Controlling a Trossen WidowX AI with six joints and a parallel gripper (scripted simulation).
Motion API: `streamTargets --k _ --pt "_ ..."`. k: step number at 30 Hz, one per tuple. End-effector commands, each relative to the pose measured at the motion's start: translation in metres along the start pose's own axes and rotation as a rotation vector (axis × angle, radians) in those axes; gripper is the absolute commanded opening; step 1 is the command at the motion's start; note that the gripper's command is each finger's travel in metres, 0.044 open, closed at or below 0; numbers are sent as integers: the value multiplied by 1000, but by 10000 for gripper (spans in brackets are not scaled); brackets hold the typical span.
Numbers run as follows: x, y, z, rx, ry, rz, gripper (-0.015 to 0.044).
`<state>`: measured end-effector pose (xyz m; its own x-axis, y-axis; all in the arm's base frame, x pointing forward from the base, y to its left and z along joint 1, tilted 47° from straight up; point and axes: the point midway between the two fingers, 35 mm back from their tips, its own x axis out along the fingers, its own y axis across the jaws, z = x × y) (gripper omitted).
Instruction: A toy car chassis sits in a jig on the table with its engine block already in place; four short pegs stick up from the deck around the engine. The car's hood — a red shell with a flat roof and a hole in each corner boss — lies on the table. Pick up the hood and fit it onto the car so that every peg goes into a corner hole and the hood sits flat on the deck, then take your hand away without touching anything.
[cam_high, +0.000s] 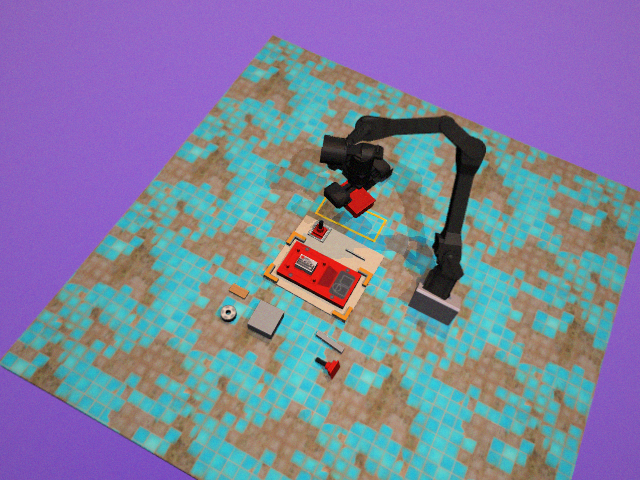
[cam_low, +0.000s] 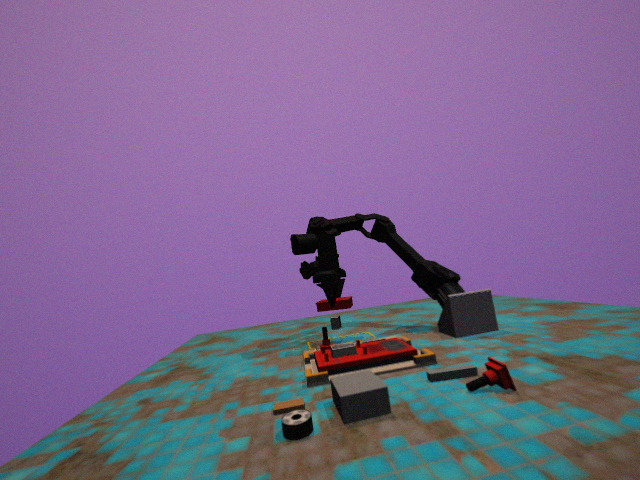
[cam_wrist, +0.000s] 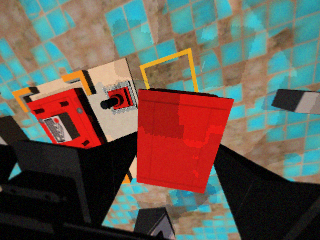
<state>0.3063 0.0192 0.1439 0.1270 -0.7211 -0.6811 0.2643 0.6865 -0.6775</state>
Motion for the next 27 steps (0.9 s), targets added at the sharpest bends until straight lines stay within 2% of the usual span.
streamTargets --k 1,27 --pt "-1 13 0 -32 3 12 0" --pt "-10 123 -17 -233 -3 30 0"
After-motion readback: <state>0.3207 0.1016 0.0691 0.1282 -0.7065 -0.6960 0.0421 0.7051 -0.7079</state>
